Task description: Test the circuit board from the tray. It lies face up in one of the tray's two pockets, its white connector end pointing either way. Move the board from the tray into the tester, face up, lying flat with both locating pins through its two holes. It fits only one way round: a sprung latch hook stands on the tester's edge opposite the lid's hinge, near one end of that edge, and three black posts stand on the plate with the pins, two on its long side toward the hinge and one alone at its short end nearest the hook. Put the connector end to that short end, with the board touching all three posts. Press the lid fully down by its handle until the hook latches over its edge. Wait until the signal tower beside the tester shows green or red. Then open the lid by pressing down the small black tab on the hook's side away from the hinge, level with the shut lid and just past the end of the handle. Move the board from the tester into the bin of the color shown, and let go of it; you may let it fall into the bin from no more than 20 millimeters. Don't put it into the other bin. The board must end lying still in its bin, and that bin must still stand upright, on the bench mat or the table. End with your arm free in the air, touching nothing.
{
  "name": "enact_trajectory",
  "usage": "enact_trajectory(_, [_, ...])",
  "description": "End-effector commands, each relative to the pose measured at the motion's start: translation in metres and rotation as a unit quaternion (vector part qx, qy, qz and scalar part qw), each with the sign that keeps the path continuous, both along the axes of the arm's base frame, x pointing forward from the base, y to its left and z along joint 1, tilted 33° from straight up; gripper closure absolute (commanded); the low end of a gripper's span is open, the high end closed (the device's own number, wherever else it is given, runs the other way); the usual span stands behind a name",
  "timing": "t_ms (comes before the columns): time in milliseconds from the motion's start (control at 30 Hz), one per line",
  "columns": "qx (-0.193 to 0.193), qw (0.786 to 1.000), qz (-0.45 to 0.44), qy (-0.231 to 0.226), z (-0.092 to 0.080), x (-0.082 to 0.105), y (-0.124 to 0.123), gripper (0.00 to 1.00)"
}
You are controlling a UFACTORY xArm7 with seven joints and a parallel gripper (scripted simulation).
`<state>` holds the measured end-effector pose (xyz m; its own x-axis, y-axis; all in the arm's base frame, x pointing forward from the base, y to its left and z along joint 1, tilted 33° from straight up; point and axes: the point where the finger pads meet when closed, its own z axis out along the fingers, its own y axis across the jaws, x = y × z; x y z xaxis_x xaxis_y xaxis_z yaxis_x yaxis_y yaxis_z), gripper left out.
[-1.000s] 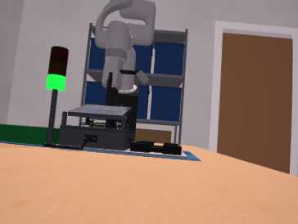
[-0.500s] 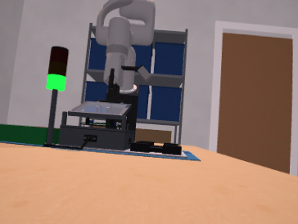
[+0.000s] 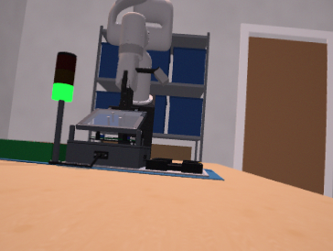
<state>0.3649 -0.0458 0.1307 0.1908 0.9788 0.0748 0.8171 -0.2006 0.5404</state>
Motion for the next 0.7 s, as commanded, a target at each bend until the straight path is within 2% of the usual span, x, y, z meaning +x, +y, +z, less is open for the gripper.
enact_trajectory(0, [0.001, 1.0, -0.007, -0.001, 0.021, -0.001, -0.007, 1.0])
enact_trajectory(133, [0.001, 1.0, -0.007, 0.0, 0.053, 0.0, -0.009, 1.0])
enact_trajectory(400, [0.001, 1.0, -0.007, 0.0, 0.086, 0.008, -0.014, 1.0])
enact_trajectory(467, [0.001, 1.0, -0.007, 0.0, 0.086, 0.008, -0.014, 1.0])
enact_trajectory(533, [0.001, 1.0, -0.007, 0.0, 0.103, 0.014, -0.016, 1.0])
enact_trajectory(667, [0.001, 1.0, -0.007, 0.0, 0.123, 0.025, -0.02, 1.0])
